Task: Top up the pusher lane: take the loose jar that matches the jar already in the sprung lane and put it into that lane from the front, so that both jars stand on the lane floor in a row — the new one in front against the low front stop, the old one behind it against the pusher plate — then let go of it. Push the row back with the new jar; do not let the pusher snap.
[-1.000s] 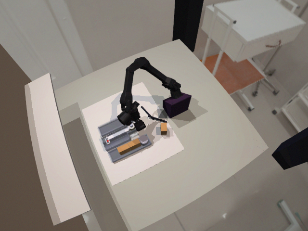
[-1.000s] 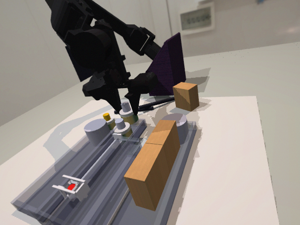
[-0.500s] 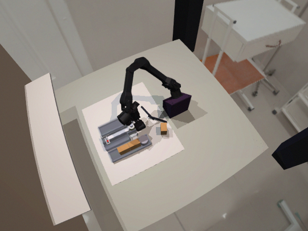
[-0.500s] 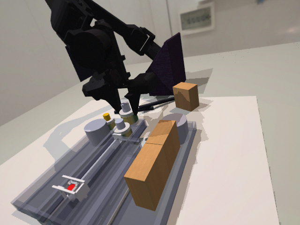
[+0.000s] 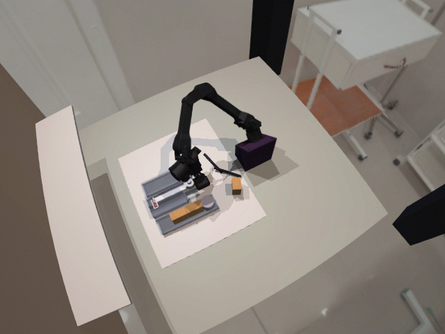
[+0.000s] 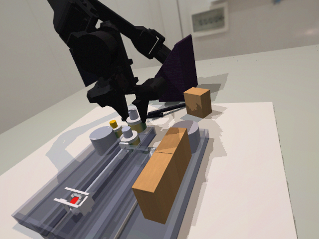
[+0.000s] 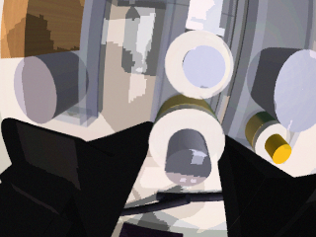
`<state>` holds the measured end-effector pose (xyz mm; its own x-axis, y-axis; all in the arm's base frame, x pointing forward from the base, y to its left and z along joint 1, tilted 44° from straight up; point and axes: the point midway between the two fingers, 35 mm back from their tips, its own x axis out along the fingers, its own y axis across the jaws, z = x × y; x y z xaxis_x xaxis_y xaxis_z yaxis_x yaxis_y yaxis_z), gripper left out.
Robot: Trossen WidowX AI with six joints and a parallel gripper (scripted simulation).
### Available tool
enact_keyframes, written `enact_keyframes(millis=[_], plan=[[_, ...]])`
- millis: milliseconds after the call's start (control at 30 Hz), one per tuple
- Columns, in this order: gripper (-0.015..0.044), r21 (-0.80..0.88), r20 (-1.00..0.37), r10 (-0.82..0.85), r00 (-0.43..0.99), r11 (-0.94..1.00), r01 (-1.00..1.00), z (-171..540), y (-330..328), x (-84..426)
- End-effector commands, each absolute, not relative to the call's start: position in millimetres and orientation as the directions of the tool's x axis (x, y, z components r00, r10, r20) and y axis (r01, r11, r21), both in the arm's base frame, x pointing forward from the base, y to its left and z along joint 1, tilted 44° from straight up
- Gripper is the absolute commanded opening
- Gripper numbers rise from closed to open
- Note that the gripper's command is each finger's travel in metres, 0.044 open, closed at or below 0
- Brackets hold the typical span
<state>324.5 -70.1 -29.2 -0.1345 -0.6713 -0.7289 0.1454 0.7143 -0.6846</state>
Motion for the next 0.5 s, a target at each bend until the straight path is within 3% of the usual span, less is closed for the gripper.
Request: enact_keyframes(millis=[0, 467], plan=[[0.0, -0.689, -0.725, -0.68, -0.114, 0.708, 0.156, -26.6, -71.3, 331.9], [0.0, -0.689, -0.725, -0.68, -0.114, 0.708, 0.156, -28.7, -73.4, 332.2]])
